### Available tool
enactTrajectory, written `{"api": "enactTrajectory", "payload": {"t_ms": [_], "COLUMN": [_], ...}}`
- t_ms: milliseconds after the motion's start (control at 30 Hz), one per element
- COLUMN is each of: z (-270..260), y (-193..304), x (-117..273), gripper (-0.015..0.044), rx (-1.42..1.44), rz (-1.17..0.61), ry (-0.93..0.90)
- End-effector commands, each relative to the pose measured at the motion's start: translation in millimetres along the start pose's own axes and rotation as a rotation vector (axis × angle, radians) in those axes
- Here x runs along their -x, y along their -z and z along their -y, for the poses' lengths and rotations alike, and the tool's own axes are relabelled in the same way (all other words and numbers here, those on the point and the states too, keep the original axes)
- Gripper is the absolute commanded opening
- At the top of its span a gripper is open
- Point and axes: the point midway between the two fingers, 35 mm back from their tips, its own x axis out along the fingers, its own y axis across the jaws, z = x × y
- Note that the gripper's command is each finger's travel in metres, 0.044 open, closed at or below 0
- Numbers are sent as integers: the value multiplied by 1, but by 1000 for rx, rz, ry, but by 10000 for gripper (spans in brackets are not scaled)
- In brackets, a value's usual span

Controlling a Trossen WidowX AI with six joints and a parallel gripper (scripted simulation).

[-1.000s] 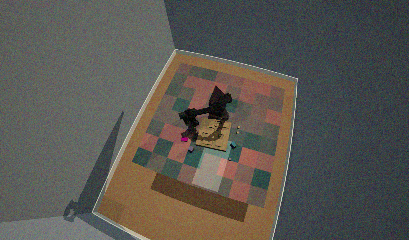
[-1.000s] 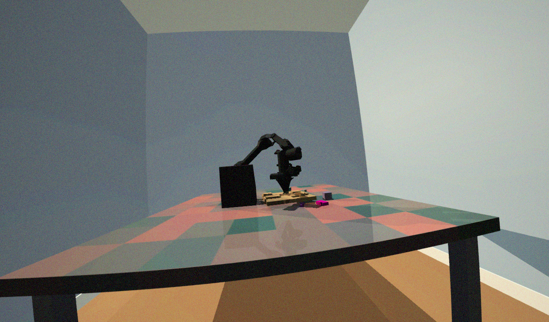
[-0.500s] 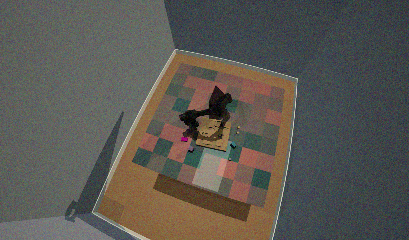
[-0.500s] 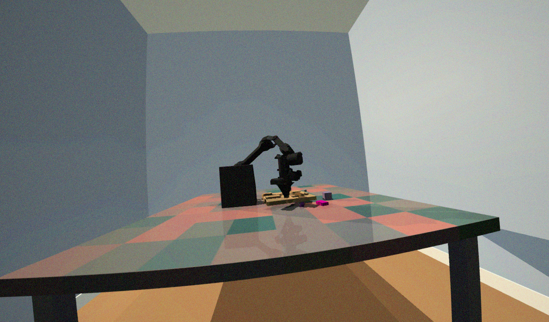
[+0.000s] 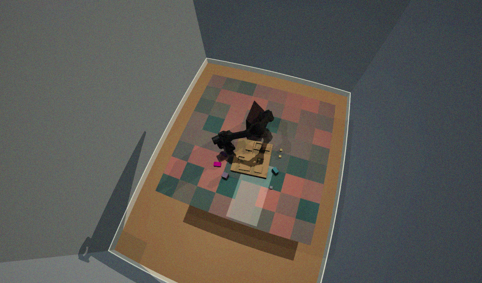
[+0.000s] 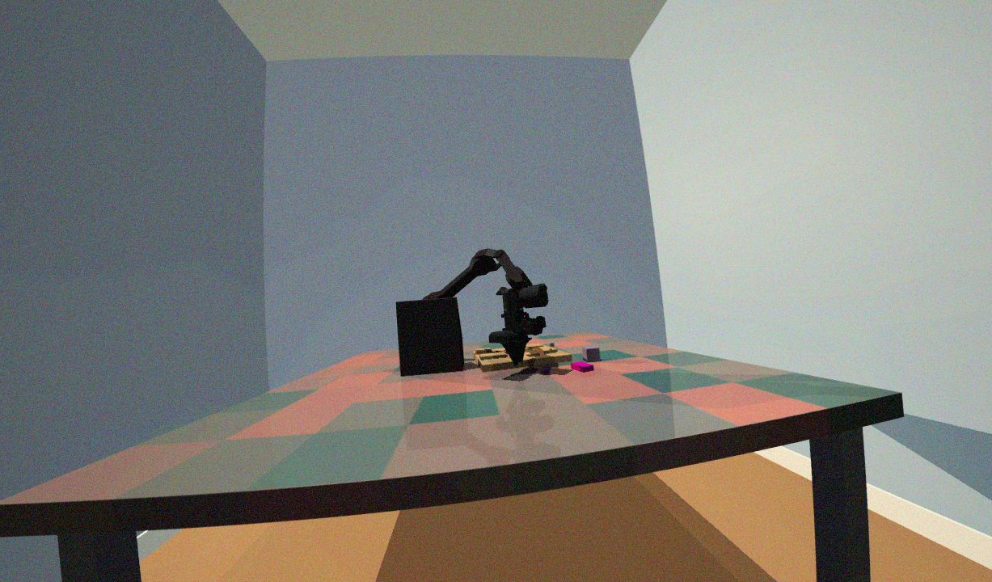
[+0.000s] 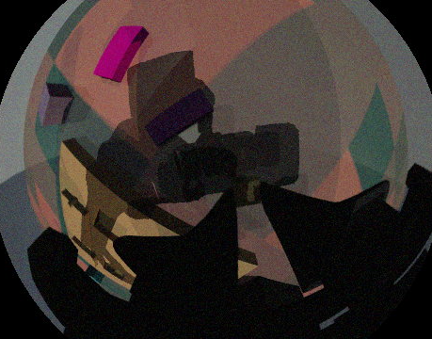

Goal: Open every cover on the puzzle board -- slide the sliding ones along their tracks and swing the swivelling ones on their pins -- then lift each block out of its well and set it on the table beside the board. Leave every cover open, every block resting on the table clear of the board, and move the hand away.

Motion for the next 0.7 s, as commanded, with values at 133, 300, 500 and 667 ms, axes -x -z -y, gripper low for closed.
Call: {"api": "enactTrajectory", "payload": {"t_ms": [133,300,500,667], "z": [2,2,2,1], "y": [5,6,7,5], "x": [-16,-24,-26,-23], "gripper": [80,80,80,185], "rx": [-12,-12,-11,-2], "rz": [-11,-12,-13,-7], "ry": [-6,-7,-7,-3]}}
